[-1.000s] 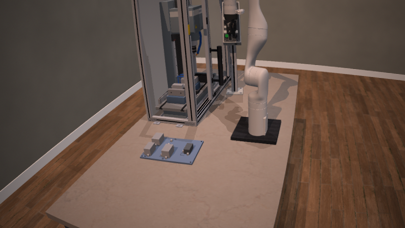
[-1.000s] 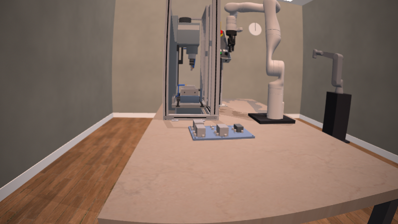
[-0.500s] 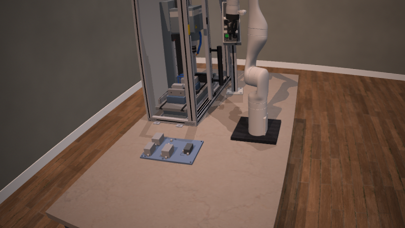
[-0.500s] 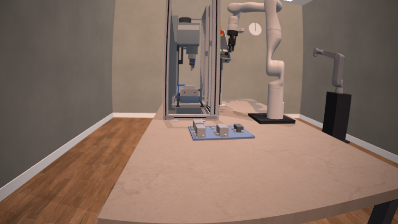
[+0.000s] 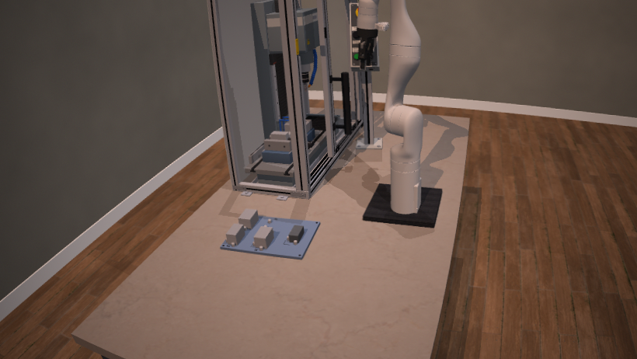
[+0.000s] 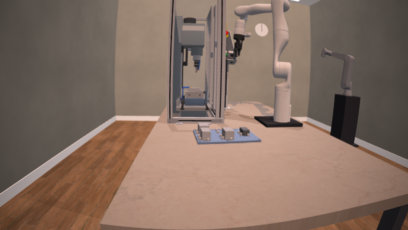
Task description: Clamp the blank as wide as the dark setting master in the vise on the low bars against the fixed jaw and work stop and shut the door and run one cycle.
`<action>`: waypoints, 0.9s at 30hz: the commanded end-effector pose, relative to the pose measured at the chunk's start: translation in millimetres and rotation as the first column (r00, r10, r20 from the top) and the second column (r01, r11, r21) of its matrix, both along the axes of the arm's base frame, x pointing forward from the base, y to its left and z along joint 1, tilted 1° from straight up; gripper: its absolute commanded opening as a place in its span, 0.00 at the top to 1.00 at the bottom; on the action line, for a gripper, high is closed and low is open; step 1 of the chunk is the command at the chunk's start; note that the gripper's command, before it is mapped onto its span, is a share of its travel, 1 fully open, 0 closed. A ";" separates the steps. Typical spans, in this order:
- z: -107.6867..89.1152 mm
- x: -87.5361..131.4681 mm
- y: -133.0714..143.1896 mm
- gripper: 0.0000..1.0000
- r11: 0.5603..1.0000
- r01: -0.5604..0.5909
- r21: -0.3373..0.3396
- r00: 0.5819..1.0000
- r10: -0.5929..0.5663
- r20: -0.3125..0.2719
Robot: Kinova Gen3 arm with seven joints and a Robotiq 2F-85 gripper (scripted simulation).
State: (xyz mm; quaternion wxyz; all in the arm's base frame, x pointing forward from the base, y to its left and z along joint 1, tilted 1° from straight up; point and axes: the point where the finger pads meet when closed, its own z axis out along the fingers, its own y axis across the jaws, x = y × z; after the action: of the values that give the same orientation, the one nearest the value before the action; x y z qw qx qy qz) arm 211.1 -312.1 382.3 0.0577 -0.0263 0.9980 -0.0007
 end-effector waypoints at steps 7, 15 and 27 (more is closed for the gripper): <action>-26.7 1.1 -1.7 0.20 1.000 0.000 -0.004 1.000 0.000 0.003; -45.2 1.3 -1.8 0.20 1.000 0.000 -0.004 1.000 0.000 0.003; -49.8 1.4 -1.9 0.20 1.000 0.000 -0.004 1.000 0.000 0.003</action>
State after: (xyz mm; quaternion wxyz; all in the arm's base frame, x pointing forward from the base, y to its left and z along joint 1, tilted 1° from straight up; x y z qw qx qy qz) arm 212.3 -313.8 332.1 0.0589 -0.0262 0.9979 -0.0024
